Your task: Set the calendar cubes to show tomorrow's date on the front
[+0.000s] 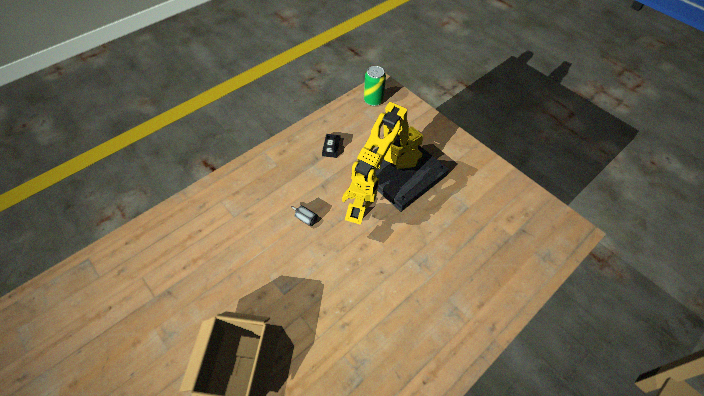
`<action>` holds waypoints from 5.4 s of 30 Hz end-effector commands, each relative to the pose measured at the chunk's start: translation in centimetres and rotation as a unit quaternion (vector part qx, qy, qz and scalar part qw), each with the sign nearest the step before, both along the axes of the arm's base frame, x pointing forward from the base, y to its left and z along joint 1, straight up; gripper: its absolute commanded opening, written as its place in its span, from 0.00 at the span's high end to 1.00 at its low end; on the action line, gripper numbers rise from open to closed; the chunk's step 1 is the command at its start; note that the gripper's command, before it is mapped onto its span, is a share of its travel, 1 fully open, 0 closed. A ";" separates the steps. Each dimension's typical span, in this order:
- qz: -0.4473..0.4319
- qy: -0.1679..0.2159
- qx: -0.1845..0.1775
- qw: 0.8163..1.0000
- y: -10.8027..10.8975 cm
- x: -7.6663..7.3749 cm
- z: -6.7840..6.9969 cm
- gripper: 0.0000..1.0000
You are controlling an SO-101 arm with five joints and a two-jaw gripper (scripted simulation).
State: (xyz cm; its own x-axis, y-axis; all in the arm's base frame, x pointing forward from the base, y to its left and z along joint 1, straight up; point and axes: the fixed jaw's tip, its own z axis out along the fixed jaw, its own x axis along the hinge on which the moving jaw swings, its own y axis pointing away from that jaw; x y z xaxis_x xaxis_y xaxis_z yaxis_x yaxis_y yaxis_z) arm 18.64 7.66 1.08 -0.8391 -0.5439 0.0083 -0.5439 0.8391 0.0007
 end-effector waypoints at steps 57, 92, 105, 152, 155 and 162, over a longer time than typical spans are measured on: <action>0.010 -0.218 0.081 0.973 0.8 1.2 11.7 0.65; 0.153 -0.248 0.051 0.955 0.3 1.1 12.0 0.65; 0.333 -0.252 0.000 0.909 -0.3 1.0 11.3 0.65; 0.687 -0.221 -0.113 0.683 -1.8 1.1 9.9 0.65; 0.688 -0.217 -0.111 0.684 -1.8 1.1 9.8 0.65; 0.697 -0.165 -0.083 0.693 -1.9 0.9 7.7 0.65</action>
State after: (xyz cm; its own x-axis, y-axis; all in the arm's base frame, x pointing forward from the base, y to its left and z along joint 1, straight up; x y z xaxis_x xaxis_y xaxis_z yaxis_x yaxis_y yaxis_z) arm 19.73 6.07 10.30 0.5232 -0.8439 0.1185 -0.7424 -0.5196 -0.4229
